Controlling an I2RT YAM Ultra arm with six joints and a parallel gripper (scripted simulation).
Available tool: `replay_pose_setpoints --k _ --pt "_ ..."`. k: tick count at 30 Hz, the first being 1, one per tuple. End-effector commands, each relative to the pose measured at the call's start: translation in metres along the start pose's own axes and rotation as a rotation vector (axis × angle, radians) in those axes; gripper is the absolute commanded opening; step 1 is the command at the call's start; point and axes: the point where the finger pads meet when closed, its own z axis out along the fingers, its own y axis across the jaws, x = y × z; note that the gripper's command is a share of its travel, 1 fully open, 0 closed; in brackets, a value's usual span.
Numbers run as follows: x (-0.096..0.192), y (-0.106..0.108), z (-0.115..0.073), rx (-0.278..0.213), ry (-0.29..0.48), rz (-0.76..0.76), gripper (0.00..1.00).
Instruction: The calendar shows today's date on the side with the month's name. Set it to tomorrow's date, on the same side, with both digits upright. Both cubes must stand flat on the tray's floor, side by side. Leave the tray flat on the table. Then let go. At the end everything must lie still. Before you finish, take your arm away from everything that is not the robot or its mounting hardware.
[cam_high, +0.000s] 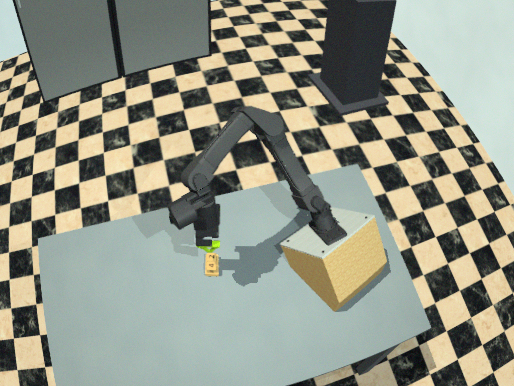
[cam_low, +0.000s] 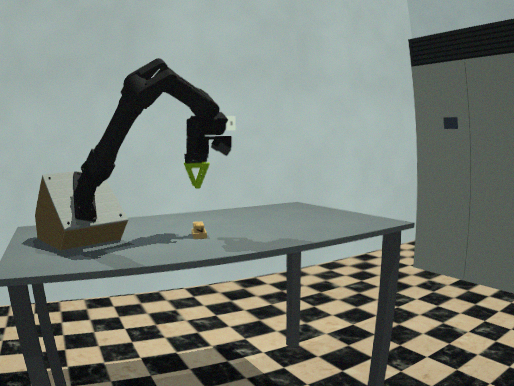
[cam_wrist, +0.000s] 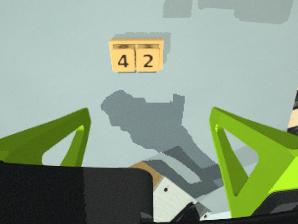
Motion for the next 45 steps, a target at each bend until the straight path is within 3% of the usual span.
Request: replay_pose_setpoints --k 1,36,41,45 --pt "-0.013 0.001 -0.017 -0.028 -0.061 0.038 1.00" --pt "-0.013 0.001 -0.017 -0.028 -0.061 0.037 1.00" --pt "-0.013 0.002 -0.016 -0.028 -0.062 0.009 1.00" --pt "-0.001 0.001 -0.001 -0.007 -0.029 -0.117 1.00"
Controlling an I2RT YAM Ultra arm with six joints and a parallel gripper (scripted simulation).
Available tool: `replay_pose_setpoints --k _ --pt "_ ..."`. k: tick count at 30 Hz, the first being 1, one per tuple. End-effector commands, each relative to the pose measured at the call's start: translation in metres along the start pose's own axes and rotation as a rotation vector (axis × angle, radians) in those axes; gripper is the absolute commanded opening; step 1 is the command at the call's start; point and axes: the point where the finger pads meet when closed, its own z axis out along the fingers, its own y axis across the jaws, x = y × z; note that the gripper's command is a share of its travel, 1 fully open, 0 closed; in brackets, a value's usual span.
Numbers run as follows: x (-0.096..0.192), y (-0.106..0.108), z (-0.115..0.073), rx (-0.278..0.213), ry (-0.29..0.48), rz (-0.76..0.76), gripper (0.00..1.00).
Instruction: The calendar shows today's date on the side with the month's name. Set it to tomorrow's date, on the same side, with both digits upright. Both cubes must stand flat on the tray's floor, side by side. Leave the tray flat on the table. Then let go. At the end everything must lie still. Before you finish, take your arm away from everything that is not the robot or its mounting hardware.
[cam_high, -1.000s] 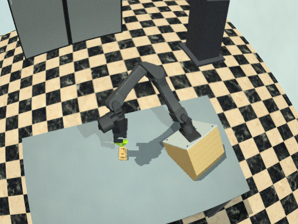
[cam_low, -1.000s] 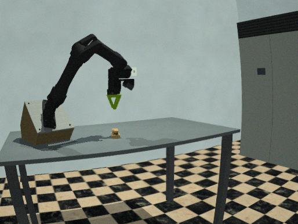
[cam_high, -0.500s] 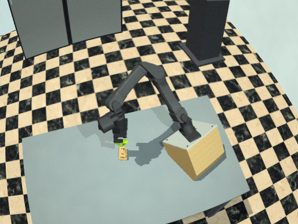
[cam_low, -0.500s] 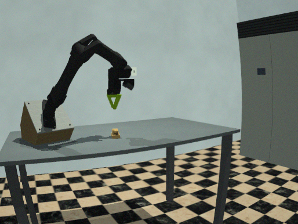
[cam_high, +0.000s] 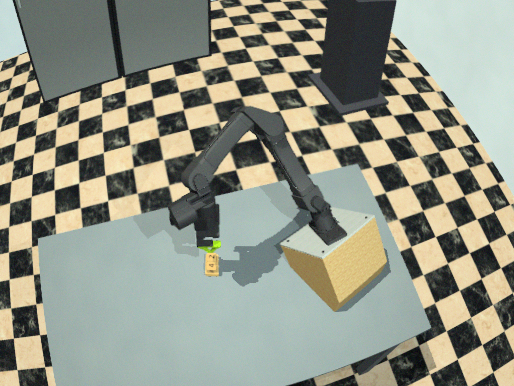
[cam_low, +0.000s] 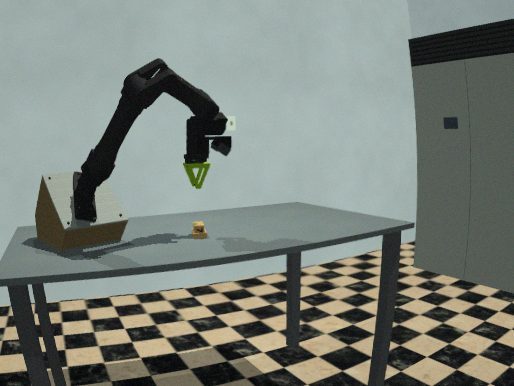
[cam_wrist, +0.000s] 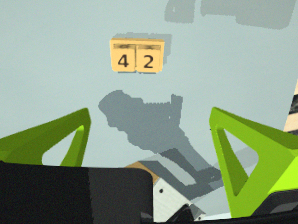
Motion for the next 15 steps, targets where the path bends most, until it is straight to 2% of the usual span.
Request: replay_pose_setpoints --k 1,5,9,10,13,15 --pt "-0.001 -0.001 0.003 -0.003 -0.016 -0.115 1.00" --pt "0.001 0.003 0.013 0.002 0.000 -0.293 1.00" --pt "-0.003 0.003 0.009 -0.010 -0.027 -0.422 1.00" --pt "-0.002 0.002 0.014 -0.006 -0.017 -0.468 1.00" --pt "-0.001 0.001 0.017 -0.005 -0.011 -0.498 1.00" --pt "-0.002 0.004 0.022 -0.005 -0.008 -0.618 1.00"
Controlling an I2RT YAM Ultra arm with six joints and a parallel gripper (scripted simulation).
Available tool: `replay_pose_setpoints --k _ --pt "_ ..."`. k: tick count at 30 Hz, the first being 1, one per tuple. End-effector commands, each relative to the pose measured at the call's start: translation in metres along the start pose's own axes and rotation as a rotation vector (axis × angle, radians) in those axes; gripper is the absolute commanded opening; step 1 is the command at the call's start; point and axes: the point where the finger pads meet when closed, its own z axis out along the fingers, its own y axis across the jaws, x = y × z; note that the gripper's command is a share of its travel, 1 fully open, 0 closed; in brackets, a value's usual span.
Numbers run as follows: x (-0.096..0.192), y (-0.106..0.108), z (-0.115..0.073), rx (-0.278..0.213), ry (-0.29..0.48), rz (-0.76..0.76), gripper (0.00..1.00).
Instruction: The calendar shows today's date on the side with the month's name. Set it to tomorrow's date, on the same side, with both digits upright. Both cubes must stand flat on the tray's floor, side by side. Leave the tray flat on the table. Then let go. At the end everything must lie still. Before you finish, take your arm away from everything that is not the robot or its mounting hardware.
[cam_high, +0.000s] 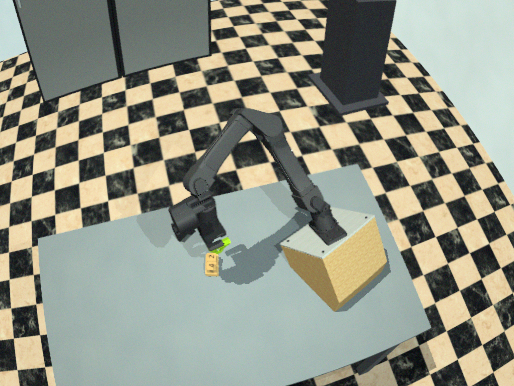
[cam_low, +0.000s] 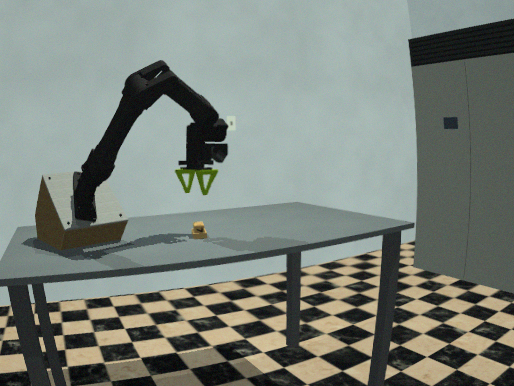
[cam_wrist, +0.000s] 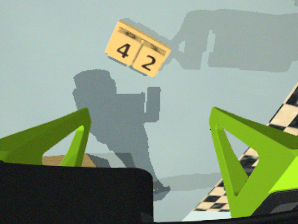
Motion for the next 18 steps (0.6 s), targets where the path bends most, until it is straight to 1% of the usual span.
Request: replay_pose_setpoints --k 1,5,6,7,8,13,16,17,18 --pt "-0.005 0.005 0.006 -0.003 -0.017 -0.189 1.00" --pt "-0.006 0.011 0.007 -0.003 -0.025 -0.305 1.00" --pt "-0.013 0.003 -0.001 0.002 -0.060 -0.338 1.00" --pt "-0.014 0.001 -0.003 0.004 -0.070 -0.347 1.00" --pt "-0.008 0.001 0.004 0.007 -0.050 -0.412 1.00" --pt "-0.005 0.003 0.017 0.004 -0.026 -0.589 1.00" --pt "-0.005 0.003 0.018 0.004 -0.025 -0.597 1.00" --pt "-0.019 0.003 0.010 0.015 -0.063 -0.660 1.00" --pt "-0.018 0.005 0.014 0.013 -0.055 -0.716 1.00"
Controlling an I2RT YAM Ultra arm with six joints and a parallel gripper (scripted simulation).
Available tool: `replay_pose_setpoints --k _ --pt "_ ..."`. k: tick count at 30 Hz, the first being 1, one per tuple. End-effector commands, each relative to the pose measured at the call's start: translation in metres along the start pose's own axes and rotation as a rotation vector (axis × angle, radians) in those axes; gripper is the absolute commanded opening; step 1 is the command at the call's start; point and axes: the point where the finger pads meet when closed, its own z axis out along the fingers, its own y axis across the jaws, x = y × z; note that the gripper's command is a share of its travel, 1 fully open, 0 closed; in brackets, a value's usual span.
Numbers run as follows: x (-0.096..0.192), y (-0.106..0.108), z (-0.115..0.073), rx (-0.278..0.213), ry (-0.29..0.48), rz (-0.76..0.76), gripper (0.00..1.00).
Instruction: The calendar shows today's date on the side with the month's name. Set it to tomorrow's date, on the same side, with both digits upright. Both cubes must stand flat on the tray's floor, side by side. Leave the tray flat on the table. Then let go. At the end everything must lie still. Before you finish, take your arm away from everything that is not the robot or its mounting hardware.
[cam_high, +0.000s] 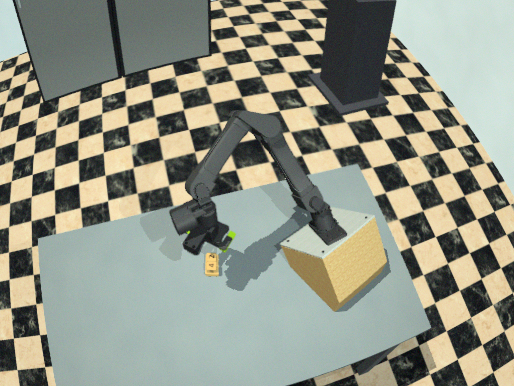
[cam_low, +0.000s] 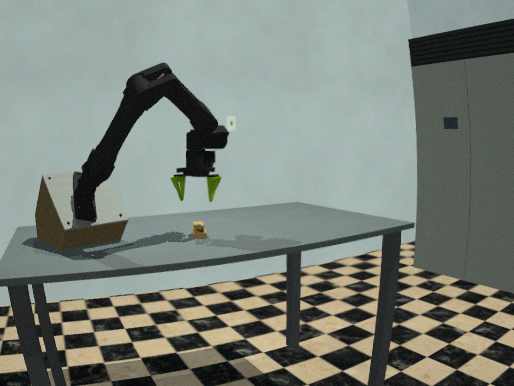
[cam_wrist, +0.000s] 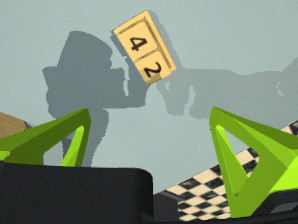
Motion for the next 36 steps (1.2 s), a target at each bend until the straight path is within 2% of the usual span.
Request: replay_pose_setpoints --k 1,3,6,8,12,18,19,36 --pt "-0.018 -0.004 -0.006 0.027 -0.048 -0.169 1.00" --pt "-0.011 0.005 0.001 0.015 -0.033 -0.247 1.00" --pt "-0.010 -0.007 0.001 0.030 -0.043 -0.318 1.00" --pt "-0.008 0.002 0.009 0.016 -0.025 -0.417 1.00" --pt "-0.012 0.000 0.006 0.030 -0.039 -0.486 1.00" --pt "-0.014 -0.004 0.004 0.038 -0.045 -0.496 1.00" --pt "-0.014 -0.004 0.004 0.038 -0.045 -0.496 0.45" --pt "-0.013 -0.003 0.004 0.035 -0.042 -0.500 0.45"
